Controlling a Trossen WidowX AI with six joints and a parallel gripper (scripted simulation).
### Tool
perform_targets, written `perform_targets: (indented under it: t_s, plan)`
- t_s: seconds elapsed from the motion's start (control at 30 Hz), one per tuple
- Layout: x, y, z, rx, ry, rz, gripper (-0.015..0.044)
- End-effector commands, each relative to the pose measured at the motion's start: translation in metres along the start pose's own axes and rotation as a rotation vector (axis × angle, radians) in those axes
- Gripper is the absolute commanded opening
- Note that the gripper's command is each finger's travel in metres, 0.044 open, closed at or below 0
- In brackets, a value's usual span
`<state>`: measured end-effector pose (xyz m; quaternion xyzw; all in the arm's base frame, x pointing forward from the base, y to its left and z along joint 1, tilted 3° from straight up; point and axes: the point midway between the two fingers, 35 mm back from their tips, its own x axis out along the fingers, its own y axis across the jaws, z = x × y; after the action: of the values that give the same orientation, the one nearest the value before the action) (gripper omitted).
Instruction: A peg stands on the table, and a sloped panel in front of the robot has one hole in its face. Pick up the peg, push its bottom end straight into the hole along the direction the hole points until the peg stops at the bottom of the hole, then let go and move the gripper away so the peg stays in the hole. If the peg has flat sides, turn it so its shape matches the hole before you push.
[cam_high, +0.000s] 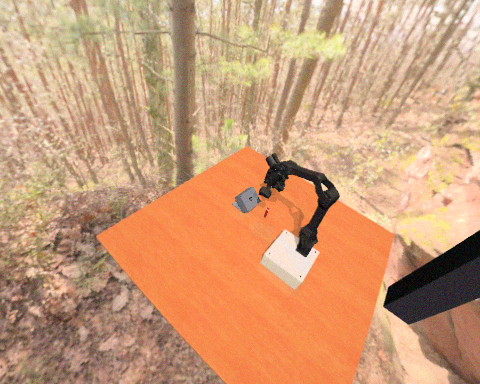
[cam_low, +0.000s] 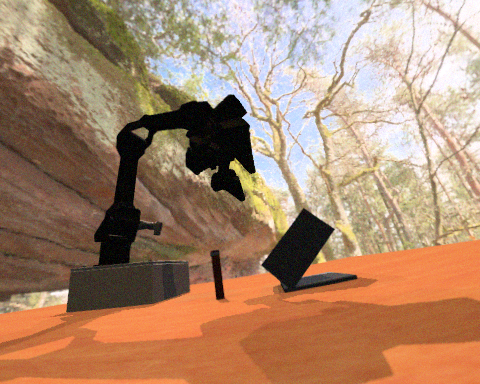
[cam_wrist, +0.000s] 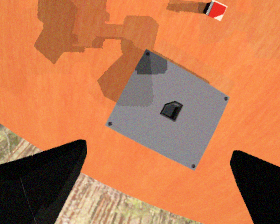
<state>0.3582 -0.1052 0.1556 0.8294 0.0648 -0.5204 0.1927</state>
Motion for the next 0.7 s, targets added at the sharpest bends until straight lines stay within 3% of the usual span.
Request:
perform_targets:
  t_s: [0.0,0.33,0.67]
  plan:
    - [0.018,-0.008,0.021,0.078,-0.094,-0.045,0.044]
    - [0.054,-0.036,0.083,0.283,-0.367,-0.146,0.044]
    - [0.061,-0.038,0.086,0.286,-0.373,-0.148,0.044]
